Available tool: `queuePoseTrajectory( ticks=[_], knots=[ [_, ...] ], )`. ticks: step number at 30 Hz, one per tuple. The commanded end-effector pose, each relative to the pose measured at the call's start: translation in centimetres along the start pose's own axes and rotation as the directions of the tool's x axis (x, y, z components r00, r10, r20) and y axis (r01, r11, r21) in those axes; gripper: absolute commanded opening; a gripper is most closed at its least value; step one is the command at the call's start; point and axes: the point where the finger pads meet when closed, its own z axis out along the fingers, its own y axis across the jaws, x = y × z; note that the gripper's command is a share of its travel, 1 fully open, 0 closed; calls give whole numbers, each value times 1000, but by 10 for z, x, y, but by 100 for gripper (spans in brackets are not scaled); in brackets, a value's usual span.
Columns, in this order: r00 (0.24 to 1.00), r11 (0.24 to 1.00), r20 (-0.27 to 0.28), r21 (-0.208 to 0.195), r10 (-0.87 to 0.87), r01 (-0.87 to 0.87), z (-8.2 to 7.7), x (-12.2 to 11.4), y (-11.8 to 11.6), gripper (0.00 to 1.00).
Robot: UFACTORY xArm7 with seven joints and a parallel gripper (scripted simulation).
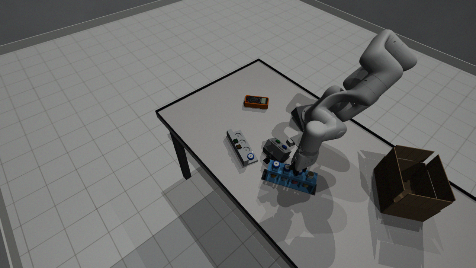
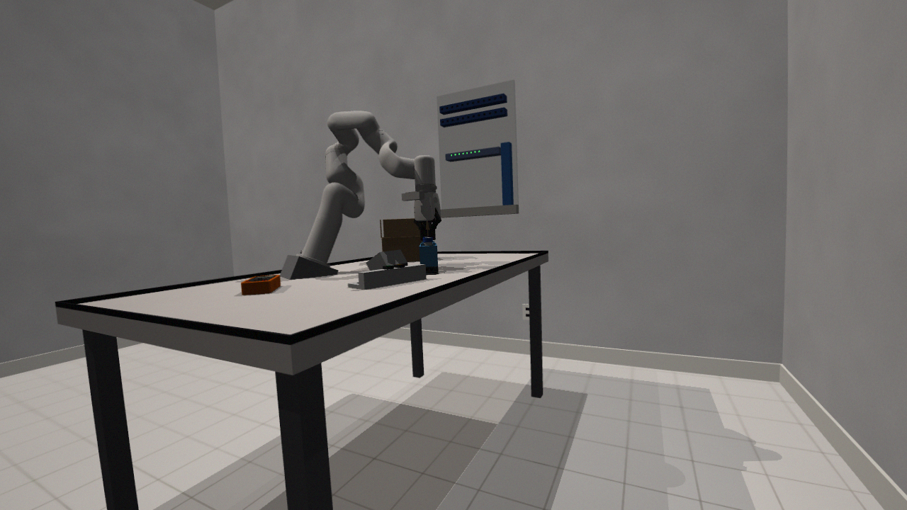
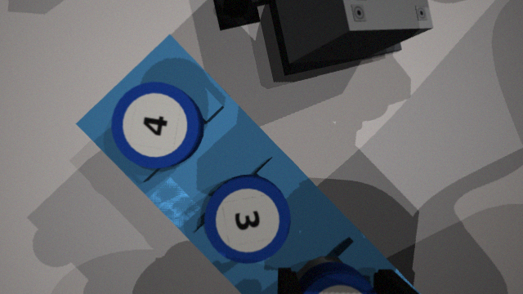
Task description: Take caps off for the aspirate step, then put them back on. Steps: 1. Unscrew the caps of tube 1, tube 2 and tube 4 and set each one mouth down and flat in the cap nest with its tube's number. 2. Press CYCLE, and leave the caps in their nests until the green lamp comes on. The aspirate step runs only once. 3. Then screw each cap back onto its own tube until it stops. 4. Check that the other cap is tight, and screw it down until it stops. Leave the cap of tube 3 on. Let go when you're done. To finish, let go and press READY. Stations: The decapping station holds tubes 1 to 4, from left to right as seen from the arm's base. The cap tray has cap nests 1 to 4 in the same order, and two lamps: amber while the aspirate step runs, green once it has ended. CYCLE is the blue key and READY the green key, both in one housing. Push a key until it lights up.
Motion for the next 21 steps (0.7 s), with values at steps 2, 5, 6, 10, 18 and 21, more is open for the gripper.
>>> queuePoseTrajectory(
  ticks=[2, 5, 6, 10, 18, 21],
  knots=[
    [1000, 1000, 2, 4, 0, 0, -1, -1, -1, 0],
    [1000, 1000, 2, 4, 0, 0, -1, -1, -1, 0],
    [999, 999, 1, 4, -49, 49, -1, -1, -1, 0],
    [969, 969, 1, 4, -247, 247, -2, -1, -1, 0],
    [853, 853, -1, 4, -522, 522, -2, -1, -1, 0],
    [765, 765, -1, 4, -644, 644, -2, -1, -1, 0]
  ],
)
